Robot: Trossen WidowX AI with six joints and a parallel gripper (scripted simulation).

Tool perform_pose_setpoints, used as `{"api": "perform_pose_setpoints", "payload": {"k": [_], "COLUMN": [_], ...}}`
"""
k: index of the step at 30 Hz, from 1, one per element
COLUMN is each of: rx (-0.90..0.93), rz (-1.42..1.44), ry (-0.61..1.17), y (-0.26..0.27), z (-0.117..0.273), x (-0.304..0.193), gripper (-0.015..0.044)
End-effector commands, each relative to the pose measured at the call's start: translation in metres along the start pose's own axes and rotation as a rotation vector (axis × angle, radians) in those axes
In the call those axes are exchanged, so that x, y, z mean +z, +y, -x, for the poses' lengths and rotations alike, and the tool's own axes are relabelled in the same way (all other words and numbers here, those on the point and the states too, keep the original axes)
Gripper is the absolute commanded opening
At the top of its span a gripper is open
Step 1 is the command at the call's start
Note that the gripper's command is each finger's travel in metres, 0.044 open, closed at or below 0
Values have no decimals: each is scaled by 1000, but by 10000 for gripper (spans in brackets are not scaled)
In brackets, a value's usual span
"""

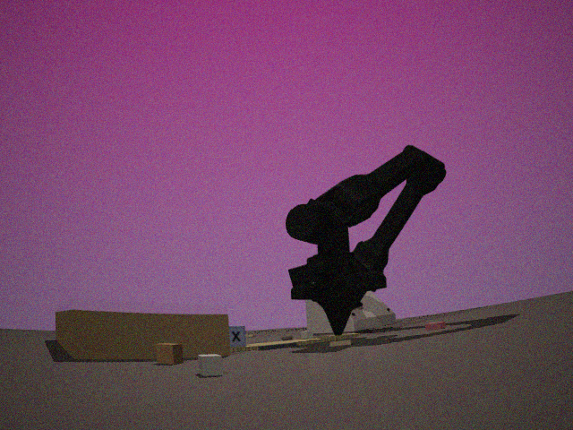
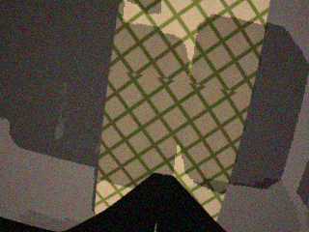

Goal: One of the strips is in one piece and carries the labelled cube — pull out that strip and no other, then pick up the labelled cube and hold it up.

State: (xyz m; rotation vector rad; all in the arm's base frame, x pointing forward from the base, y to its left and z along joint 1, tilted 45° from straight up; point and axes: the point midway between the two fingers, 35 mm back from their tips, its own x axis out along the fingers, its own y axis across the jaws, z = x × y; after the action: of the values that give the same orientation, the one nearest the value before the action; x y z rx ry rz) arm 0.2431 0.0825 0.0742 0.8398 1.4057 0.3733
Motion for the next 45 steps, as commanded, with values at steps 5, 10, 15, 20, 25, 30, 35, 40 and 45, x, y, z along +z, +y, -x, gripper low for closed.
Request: {"api": "perform_pose_setpoints", "payload": {"k": [5,10,15,20,25,30,35,40,45], "rx": [-8,-8,-8,-8,-8,-8,-10,-10,-11], "rz": [-16,-16,-16,-16,-16,-16,-13,-16,-114], "ry": [31,31,31,31,31,31,25,30,29], "y": [-4,-4,-4,-4,-4,-4,-1,0,0], "z": [-6,-6,-6,-6,-6,-6,34,41,38], "x": [-12,-12,-12,-12,-12,-12,-1,-1,23], "gripper": [0,0,0,0,0,0,0,0,131]}}
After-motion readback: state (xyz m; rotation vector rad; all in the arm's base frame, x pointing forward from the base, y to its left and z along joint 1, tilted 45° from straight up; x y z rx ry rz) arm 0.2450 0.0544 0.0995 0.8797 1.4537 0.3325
